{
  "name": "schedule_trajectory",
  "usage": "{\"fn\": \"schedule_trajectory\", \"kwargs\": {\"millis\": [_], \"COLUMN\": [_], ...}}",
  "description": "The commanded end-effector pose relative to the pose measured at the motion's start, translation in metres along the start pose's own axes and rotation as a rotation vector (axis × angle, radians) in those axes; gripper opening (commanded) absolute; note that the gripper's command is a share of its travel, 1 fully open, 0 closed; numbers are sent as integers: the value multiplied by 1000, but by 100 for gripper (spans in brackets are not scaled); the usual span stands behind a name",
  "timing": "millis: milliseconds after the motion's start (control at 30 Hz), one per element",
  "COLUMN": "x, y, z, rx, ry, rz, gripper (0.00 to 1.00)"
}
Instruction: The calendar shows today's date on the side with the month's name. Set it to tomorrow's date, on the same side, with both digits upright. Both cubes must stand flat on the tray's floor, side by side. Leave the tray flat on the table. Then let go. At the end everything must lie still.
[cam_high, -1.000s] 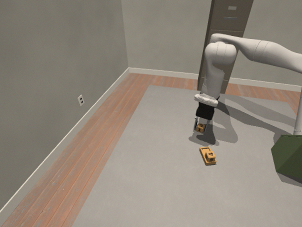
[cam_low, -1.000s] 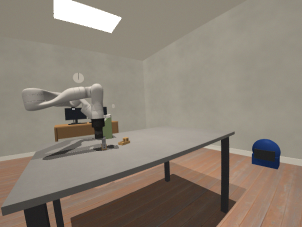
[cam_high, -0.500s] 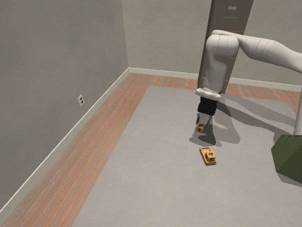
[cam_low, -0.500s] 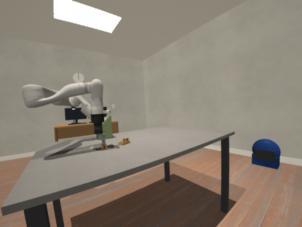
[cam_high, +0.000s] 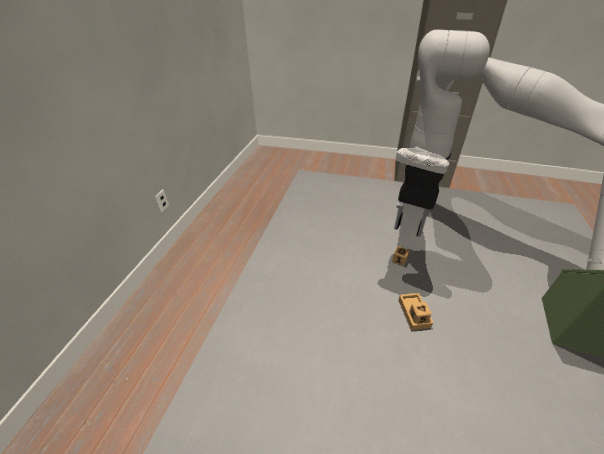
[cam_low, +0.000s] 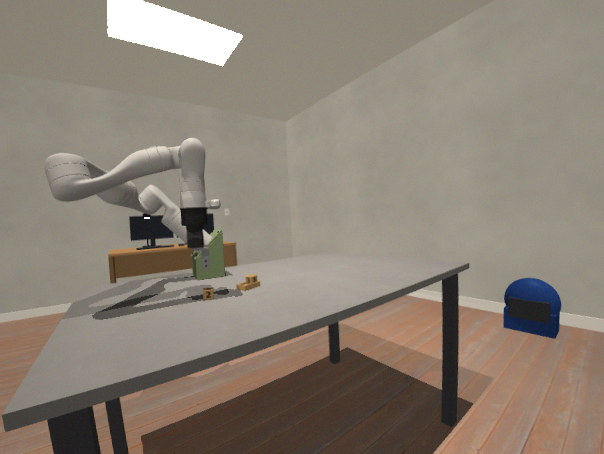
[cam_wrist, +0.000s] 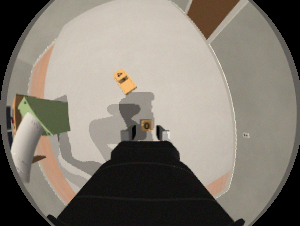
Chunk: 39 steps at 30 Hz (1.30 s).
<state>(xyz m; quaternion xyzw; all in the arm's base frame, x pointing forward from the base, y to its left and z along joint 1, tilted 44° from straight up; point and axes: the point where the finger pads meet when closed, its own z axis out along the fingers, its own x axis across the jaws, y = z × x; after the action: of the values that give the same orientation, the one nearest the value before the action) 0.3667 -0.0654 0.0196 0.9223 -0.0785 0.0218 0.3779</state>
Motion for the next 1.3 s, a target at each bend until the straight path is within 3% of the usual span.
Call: {"fn": "schedule_trajectory", "kwargs": {"millis": [0,67,100,1267], "x": [2,2,2,2], "y": [-1,-1,-1,-2], "z": [-5,-5,-5,-4], "rx": [1,1,1,1], "ry": [7,7,7,7], "rz": [0,0,0,52], "gripper": [87,87,100,100]}}
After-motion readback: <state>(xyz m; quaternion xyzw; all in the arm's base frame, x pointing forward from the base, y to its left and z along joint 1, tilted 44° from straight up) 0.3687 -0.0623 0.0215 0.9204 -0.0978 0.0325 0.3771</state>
